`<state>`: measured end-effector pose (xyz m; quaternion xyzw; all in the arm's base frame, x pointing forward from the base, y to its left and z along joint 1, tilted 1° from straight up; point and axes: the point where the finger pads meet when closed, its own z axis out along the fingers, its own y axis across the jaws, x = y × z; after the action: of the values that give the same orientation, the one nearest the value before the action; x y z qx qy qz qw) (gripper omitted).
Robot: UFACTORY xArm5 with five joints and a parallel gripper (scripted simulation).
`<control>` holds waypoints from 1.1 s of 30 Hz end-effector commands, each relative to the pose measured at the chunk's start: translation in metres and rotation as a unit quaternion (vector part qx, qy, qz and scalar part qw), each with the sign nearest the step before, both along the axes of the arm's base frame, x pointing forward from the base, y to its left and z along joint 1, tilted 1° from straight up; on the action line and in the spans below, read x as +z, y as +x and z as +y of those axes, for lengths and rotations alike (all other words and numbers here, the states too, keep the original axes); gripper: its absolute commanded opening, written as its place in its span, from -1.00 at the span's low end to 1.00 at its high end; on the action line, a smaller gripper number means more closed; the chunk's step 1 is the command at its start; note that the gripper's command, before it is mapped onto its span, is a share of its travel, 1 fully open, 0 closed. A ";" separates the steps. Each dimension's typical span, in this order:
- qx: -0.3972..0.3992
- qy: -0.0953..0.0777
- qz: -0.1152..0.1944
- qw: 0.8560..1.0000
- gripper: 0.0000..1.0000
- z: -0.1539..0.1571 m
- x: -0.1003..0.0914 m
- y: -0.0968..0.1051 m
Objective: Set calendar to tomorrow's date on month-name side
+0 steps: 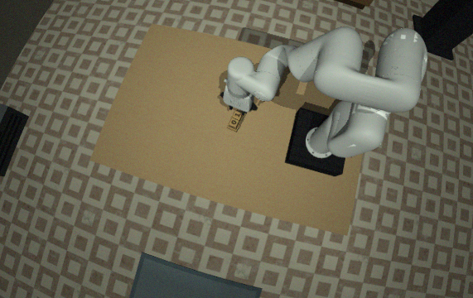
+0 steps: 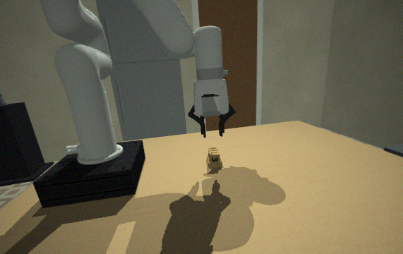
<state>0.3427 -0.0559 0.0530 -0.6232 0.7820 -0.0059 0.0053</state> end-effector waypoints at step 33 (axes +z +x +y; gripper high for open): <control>0.000 0.000 -0.001 1.000 -0.01 -0.001 -0.027 0.002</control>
<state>0.3430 -0.0563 0.0306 -0.6232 0.7821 -0.0060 0.0054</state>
